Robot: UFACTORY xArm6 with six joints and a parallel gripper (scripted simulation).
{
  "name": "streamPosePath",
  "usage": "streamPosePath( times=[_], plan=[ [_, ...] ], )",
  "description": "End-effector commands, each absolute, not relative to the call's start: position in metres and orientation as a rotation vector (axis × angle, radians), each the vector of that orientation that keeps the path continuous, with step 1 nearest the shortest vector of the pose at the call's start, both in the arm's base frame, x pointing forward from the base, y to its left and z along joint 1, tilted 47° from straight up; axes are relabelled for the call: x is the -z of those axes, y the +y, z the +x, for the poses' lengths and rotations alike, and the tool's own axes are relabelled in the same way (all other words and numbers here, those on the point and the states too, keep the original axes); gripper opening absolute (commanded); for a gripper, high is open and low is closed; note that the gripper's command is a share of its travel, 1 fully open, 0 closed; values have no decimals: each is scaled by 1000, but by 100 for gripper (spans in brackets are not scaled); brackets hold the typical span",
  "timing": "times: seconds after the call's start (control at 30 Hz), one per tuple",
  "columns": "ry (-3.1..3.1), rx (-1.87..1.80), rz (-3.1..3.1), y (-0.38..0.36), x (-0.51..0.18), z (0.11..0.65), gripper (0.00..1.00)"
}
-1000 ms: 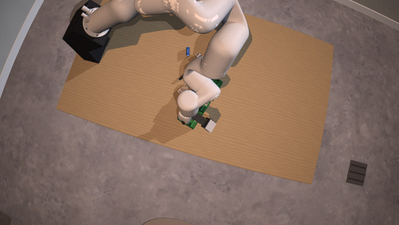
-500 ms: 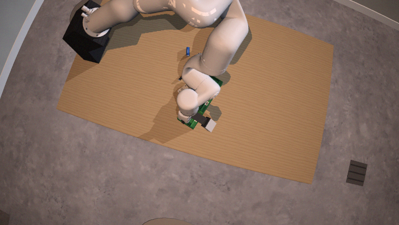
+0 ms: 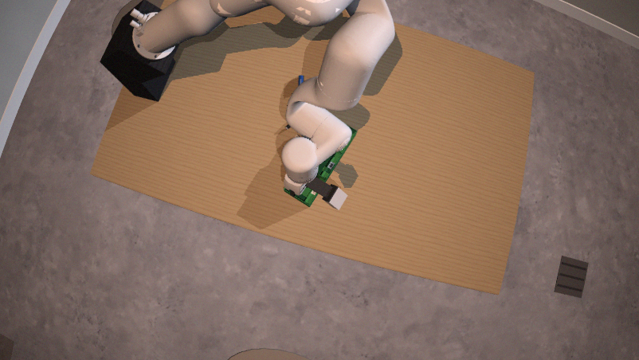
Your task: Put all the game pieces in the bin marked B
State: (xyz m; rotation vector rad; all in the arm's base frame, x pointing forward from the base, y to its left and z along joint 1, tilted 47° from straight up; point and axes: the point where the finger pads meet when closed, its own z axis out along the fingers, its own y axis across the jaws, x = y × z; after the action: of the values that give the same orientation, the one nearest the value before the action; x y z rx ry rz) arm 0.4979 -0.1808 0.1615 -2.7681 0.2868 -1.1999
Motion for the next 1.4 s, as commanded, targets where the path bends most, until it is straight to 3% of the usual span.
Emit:
streamPosePath(
  times=[0.0,0.7,1.37],
  plan=[
    [287,1199,-2768,-181,-166,495,7],
    [287,1198,-2768,-99,-179,504,7],
    [287,1198,-2768,-98,-155,529,7]
  ],
)
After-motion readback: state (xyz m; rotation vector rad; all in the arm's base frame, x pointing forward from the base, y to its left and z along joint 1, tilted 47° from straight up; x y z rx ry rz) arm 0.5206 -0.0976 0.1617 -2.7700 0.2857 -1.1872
